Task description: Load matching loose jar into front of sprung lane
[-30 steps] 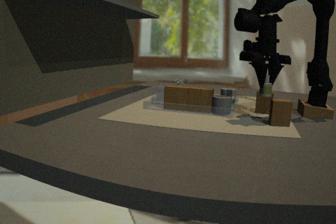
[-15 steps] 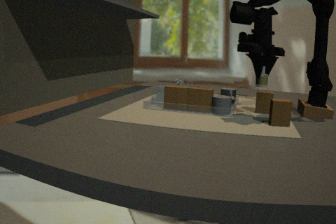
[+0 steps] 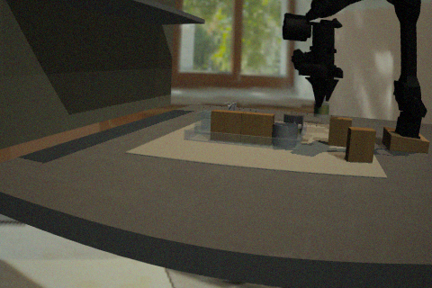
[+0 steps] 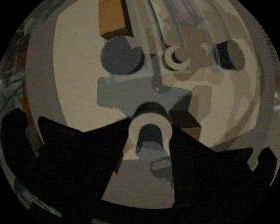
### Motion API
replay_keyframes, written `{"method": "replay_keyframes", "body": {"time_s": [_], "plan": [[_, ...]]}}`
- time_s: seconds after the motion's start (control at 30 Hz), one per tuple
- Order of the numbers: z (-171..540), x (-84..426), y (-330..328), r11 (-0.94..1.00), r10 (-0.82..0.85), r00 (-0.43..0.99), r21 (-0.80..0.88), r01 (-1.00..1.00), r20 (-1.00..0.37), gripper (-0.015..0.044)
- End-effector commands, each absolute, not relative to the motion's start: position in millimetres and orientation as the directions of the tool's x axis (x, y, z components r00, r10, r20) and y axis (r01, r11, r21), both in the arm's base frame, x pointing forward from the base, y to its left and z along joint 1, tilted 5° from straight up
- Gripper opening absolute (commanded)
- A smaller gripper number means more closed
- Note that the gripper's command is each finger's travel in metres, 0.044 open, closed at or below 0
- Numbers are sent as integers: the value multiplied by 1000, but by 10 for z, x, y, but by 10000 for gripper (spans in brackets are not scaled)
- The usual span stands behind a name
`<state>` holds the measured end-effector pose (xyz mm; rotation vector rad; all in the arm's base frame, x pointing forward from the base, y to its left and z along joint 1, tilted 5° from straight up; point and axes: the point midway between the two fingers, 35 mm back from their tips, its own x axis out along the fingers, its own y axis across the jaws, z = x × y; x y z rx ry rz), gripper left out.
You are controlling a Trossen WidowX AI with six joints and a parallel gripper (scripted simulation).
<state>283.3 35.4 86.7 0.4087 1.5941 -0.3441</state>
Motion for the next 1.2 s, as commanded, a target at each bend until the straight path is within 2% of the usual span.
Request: {"method": "replay_keyframes", "body": {"time_s": [0.0,0.37,1.17], "plan": [[788,2886,202,923,47,-46,26,384,-998,0],[618,2991,-162,984,48,-45,39,174,-998,0],[371,3012,-161,984,48,-44,39,171,-998,0]]}}
